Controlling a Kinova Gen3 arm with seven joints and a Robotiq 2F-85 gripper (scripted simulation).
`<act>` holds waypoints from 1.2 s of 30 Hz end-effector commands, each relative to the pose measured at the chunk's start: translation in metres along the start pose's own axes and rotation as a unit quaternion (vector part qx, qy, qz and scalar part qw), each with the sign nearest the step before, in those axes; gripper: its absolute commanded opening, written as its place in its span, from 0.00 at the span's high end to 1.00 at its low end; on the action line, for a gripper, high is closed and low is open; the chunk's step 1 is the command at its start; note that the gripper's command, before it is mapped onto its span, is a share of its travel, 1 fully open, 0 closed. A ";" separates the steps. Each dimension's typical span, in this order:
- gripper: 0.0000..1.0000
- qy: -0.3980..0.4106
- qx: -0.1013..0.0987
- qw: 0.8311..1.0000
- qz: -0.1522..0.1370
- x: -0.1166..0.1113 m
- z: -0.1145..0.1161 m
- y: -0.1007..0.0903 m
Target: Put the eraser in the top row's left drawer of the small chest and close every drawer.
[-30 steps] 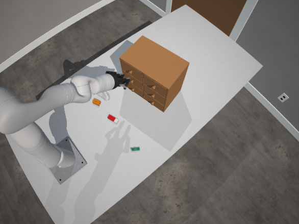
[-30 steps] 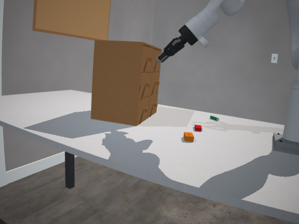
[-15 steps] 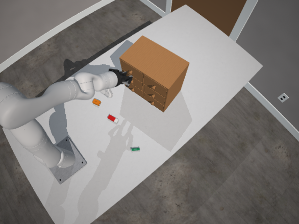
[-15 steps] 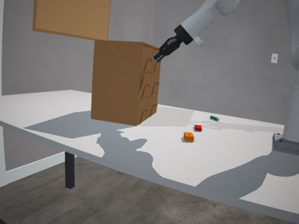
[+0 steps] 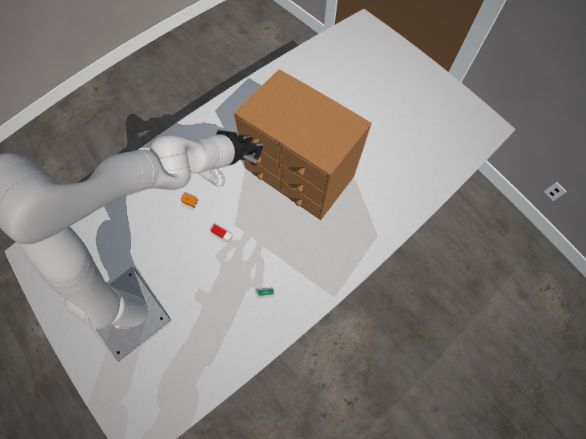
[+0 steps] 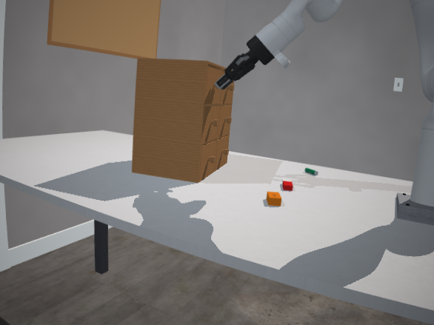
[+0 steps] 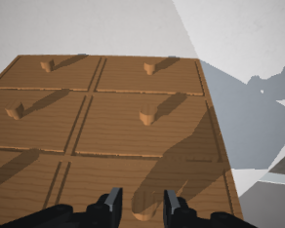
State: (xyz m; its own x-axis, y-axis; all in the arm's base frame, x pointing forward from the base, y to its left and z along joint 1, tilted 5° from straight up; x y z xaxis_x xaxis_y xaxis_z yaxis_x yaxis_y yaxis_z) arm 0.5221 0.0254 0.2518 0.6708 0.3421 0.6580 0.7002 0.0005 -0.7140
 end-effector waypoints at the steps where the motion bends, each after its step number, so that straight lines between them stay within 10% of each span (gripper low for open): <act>1: 0.67 -0.001 0.002 1.000 0.000 0.002 0.001 0.001; 22: 0.67 -0.001 0.002 1.000 0.000 0.002 0.001 0.001; 23: 0.87 -0.001 0.002 1.000 0.000 0.002 0.001 0.001; 36: 0.87 -0.001 0.002 1.000 0.000 0.002 0.001 0.001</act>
Point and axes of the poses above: the point where the finger pads meet when closed, its own y axis out along the fingers, its own z axis across the jaws, x = y × z, the point moved 3 cm from there along -y, back along the fingers, and after that the axes turned 13 degrees about -y, right-handed, at the moved point
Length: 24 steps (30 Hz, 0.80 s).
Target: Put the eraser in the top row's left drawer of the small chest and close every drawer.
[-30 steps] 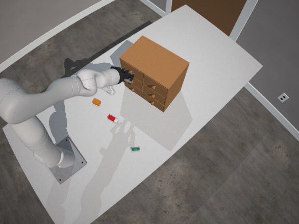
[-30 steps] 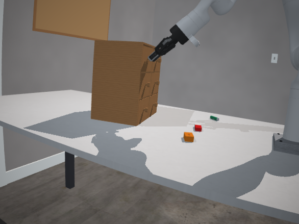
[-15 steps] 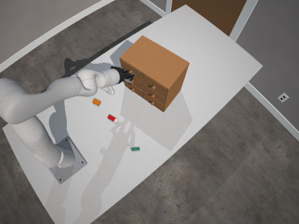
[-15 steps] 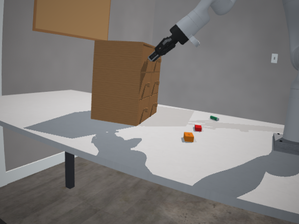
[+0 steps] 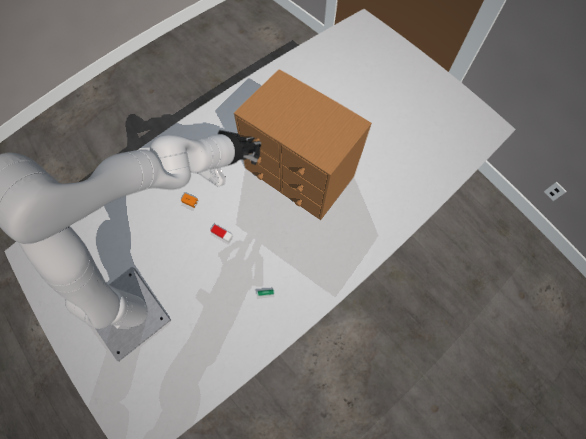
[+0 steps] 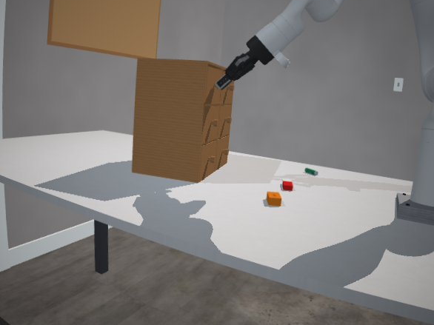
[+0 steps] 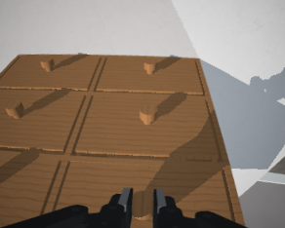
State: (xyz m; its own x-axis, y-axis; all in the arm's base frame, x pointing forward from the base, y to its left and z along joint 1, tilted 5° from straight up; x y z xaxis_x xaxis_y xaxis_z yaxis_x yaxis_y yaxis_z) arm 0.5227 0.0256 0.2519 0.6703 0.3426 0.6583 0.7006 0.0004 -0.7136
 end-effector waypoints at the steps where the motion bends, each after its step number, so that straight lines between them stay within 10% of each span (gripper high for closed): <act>1: 0.87 0.000 0.002 1.000 0.000 0.001 0.001 0.001; 24: 0.87 0.000 -0.002 1.000 -0.001 -0.002 0.000 -0.003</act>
Point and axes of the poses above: the point where the finger pads meet when closed, its own y axis out along the fingers, its own z axis across the jaws, x = y × z, the point moved 3 cm from there along -y, back along the fingers, and after that the axes turned 13 degrees about -y, right-handed, at the moved point
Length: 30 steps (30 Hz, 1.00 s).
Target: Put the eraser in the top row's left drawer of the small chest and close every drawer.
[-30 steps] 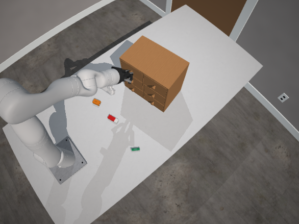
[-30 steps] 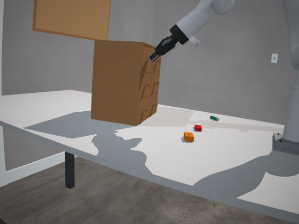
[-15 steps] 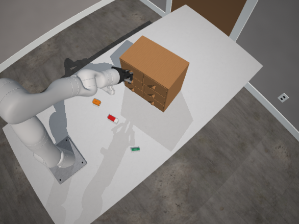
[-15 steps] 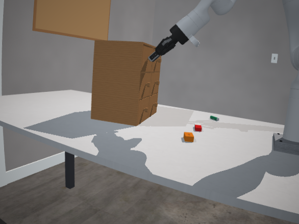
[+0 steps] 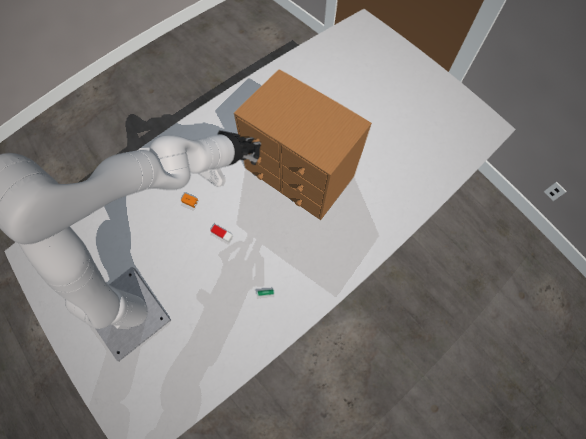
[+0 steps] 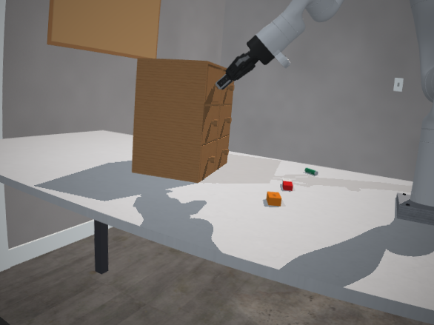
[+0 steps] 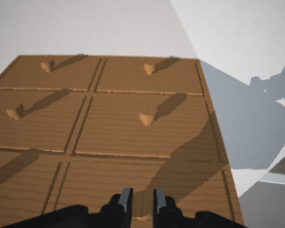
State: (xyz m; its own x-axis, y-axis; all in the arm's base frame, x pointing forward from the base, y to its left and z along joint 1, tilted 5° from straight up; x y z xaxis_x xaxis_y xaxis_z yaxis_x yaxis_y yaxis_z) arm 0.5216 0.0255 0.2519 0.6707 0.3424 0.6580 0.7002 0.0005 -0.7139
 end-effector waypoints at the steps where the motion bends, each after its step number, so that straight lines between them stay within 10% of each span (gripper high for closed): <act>1: 0.87 0.000 -0.002 1.000 -0.001 -0.001 0.000 -0.003; 30: 0.87 0.002 -0.002 1.000 -0.001 -0.021 0.004 -0.022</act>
Point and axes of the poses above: the point where the finger pads meet when closed, its own y axis out along the fingers, its own z axis across the jaws, x = y × z, the point moved 3 cm from there along -y, back along the fingers, and after that the axes turned 13 degrees about -y, right-handed, at the moved point
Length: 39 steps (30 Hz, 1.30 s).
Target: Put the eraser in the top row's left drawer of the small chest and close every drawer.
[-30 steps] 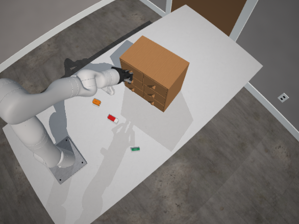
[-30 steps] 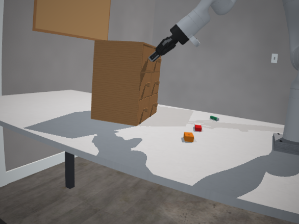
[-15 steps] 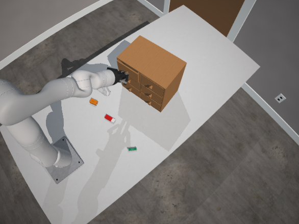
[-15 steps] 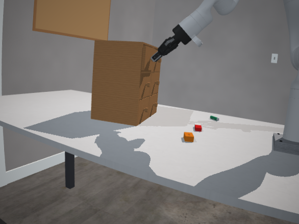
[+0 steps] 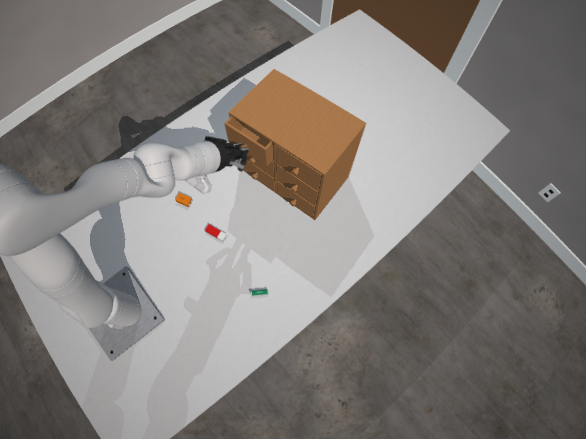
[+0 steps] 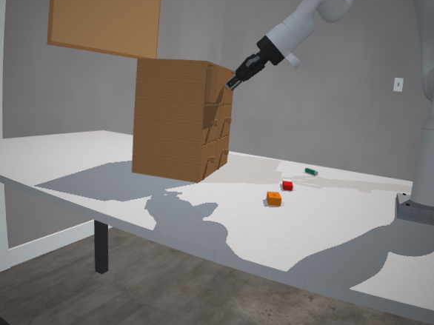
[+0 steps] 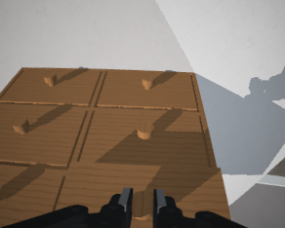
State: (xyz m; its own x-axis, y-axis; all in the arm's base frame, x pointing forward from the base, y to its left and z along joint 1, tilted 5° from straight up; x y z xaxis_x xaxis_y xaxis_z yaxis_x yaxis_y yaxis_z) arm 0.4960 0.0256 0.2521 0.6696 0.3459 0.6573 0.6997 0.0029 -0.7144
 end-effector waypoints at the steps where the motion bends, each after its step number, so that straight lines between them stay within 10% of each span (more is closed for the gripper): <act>1: 0.87 0.002 -0.003 1.000 -0.001 -0.005 -0.002 -0.005; 39: 0.87 0.003 -0.003 1.000 -0.001 -0.029 0.004 -0.031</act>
State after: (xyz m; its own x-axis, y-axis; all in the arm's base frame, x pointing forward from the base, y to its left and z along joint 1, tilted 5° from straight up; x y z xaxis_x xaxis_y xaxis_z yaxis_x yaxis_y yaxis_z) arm 0.4556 0.0209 0.2525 0.6714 0.3432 0.6568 0.6986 0.0028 -0.7156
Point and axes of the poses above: the point where the finger pads meet when closed, its own y axis out along the fingers, its own z axis across the jaws, x = y × z, the point moved 3 cm from there along -y, back along the fingers, and after that the axes turned 13 degrees about -y, right-handed, at the moved point
